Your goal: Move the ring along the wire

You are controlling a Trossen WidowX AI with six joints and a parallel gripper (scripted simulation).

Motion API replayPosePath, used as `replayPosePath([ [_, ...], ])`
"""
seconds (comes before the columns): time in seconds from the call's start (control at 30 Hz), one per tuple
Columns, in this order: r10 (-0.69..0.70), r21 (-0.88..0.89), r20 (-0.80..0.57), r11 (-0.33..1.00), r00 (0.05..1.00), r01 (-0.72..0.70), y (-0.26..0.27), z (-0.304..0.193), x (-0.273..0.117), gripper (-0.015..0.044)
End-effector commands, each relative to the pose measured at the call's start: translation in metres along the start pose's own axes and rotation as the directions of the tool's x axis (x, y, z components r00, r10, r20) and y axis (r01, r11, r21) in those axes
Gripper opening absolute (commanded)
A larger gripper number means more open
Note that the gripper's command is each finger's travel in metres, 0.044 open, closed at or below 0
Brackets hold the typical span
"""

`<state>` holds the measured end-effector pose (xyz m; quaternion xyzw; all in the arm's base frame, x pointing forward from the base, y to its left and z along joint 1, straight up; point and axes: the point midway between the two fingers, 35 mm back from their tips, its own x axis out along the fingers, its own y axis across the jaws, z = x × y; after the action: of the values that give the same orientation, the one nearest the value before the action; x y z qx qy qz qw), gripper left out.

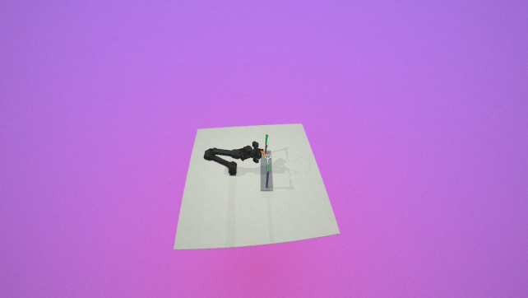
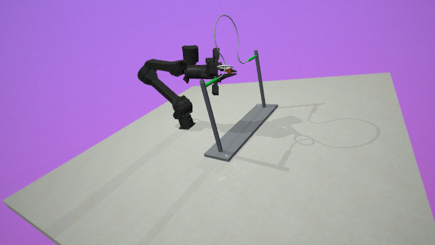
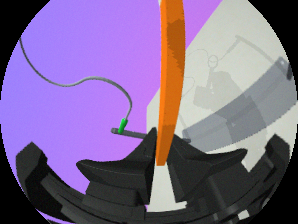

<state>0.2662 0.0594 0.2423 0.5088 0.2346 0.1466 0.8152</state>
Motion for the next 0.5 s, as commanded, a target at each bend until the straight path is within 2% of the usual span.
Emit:
replayPosePath([
  [0.0,0.052,0.078,-0.047,0.996,0.998,-0.048,0.013,-0.001,-0.007,-0.0150],
  [0.47,0.260,0.352,-0.007,0.904,0.965,-0.242,0.064,0.011,-0.016,-0.0150],
])
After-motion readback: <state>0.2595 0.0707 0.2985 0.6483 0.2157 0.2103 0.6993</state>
